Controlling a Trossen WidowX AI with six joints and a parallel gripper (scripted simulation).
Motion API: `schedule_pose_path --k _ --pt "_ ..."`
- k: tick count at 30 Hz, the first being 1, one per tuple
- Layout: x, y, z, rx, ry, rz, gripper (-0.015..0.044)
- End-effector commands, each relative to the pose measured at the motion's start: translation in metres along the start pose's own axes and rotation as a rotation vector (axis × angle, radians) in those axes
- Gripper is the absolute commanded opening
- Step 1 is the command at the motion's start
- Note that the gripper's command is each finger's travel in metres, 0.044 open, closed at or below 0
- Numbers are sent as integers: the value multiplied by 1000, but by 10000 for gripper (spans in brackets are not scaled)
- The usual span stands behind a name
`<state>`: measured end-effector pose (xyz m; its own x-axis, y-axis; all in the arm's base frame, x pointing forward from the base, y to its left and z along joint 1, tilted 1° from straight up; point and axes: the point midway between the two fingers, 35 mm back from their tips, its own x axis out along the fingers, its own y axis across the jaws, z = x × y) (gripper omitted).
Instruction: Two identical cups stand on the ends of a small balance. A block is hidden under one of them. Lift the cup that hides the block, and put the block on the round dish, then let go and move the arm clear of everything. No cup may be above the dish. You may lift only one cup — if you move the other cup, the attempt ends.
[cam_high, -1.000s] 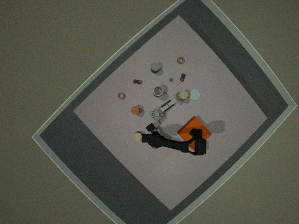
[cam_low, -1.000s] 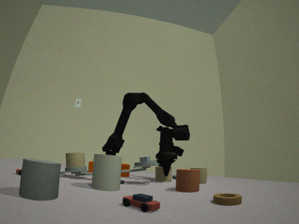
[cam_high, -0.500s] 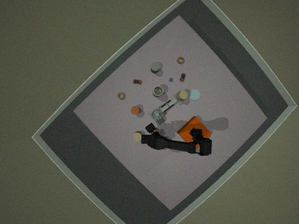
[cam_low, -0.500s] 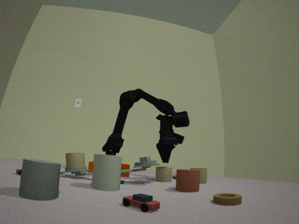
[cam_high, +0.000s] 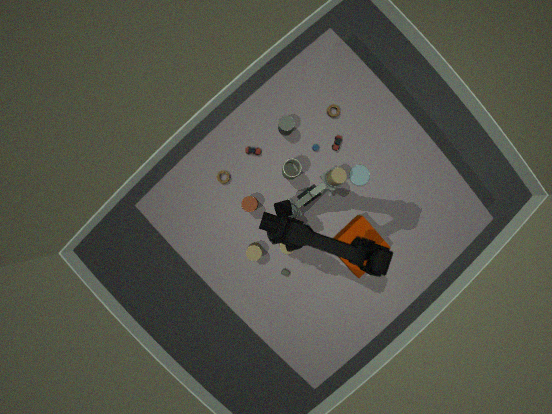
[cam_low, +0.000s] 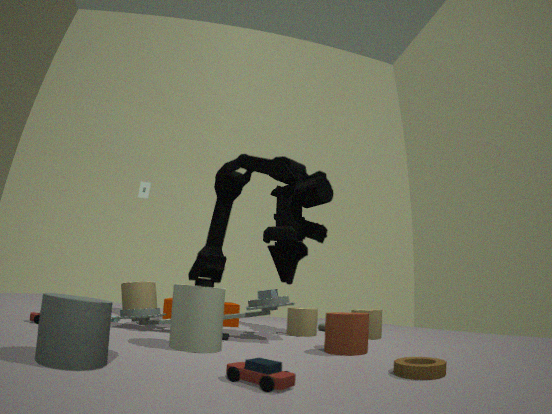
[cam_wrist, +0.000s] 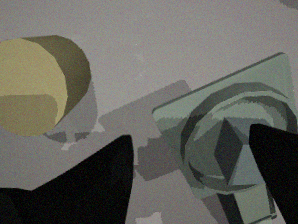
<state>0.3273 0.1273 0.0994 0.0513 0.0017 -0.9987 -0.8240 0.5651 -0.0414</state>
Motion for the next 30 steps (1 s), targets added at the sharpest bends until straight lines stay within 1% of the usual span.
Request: schedule_pose_path --k 1,4,9,13,30 --pt "-9 -25 -14 115 10 6 260" --pt "-13 -40 -26 191 21 13 260" --pt "-13 -41 -27 197 22 13 260" --pt "1 -41 -27 197 22 13 260" --pt "25 -41 -27 198 22 13 260"
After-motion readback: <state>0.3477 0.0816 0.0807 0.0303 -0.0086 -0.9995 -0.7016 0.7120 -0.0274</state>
